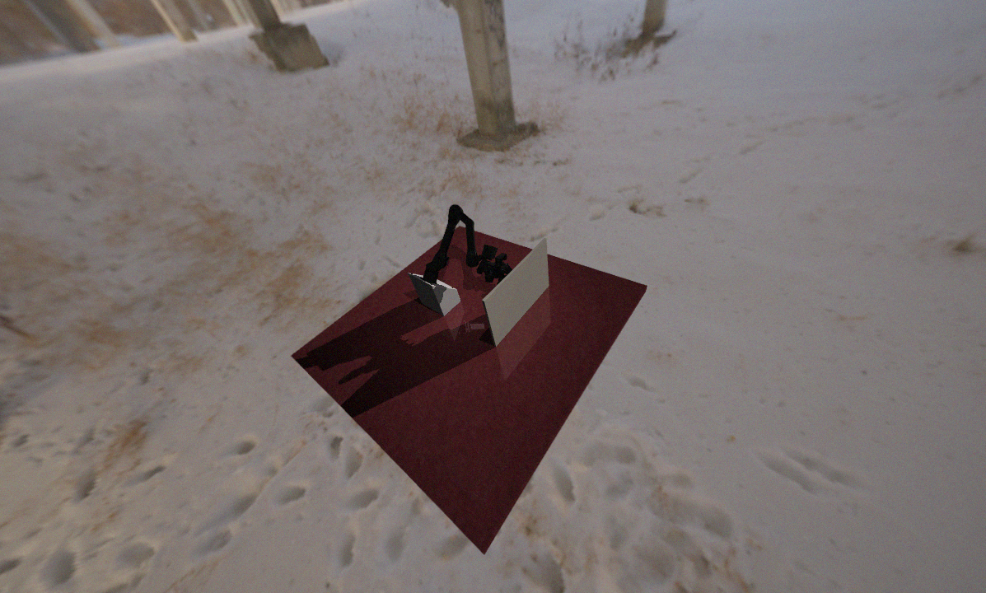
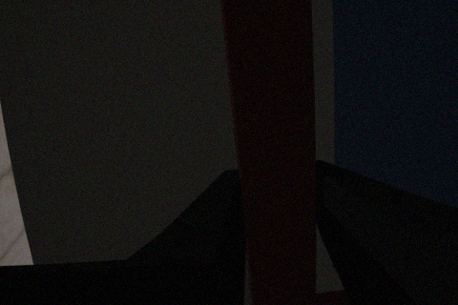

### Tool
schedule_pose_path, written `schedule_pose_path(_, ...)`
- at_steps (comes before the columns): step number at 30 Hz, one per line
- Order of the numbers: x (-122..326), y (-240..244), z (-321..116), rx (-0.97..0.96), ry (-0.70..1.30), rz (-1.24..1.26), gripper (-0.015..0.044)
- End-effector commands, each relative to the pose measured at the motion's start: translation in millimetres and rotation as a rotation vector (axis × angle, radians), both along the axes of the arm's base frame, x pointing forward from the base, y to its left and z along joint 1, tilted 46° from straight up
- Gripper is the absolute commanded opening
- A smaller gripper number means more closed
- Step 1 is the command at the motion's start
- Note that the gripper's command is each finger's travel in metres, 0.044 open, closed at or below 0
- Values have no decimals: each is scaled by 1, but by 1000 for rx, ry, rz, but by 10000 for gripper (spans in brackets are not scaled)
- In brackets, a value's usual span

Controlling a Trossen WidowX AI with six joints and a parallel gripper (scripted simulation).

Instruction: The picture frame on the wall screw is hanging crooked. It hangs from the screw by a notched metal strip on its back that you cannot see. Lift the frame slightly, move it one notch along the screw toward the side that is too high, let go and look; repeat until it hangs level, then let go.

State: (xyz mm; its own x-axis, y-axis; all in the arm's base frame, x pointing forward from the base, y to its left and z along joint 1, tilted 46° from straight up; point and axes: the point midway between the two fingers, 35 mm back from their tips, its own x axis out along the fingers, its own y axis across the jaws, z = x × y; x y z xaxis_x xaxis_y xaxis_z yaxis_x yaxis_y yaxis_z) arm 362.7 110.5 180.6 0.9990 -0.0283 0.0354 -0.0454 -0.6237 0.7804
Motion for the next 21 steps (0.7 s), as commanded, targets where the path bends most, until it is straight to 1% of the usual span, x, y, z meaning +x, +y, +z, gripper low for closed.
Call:
schedule_pose_path(1,0,0,0,5,0,0,0)
schedule_pose_path(4,0,0,0,5,0,0,0)
schedule_pose_path(8,0,0,0,70,-3,3,0)
schedule_pose_path(21,0,-1,1,141,-5,5,0)
